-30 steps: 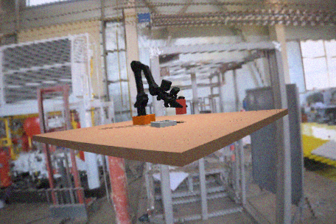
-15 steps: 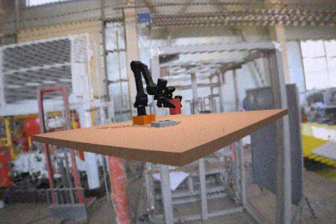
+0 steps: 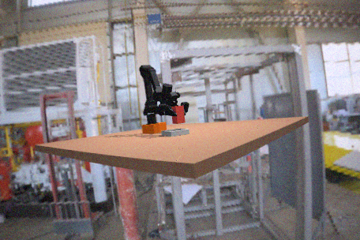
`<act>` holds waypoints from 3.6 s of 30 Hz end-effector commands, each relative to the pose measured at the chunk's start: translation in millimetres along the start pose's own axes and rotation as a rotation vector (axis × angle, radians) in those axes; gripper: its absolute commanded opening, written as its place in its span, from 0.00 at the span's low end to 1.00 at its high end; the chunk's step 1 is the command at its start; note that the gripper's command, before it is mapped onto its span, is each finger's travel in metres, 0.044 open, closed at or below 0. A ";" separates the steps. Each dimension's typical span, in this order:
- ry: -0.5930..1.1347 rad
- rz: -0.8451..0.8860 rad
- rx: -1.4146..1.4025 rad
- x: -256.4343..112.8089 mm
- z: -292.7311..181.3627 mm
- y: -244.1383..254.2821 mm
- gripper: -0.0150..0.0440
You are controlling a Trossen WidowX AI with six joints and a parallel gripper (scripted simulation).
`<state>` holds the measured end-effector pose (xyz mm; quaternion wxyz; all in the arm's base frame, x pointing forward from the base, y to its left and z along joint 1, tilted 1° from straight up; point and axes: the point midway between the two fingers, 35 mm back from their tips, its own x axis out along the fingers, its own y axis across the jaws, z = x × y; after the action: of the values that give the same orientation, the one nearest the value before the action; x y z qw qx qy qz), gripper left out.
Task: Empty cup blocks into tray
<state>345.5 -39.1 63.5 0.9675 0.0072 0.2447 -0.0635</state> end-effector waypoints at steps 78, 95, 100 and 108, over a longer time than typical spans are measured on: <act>-0.036 -0.021 1.599 8.9 2.4 -16.0 0.25; -0.041 -0.015 1.970 10.6 1.7 -15.8 0.25; -0.043 -0.013 2.079 11.1 1.4 -15.7 0.25; -0.046 -0.009 2.254 11.8 1.1 -15.6 0.25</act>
<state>352.6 -56.1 57.9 0.4504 0.8551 0.0421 -0.2535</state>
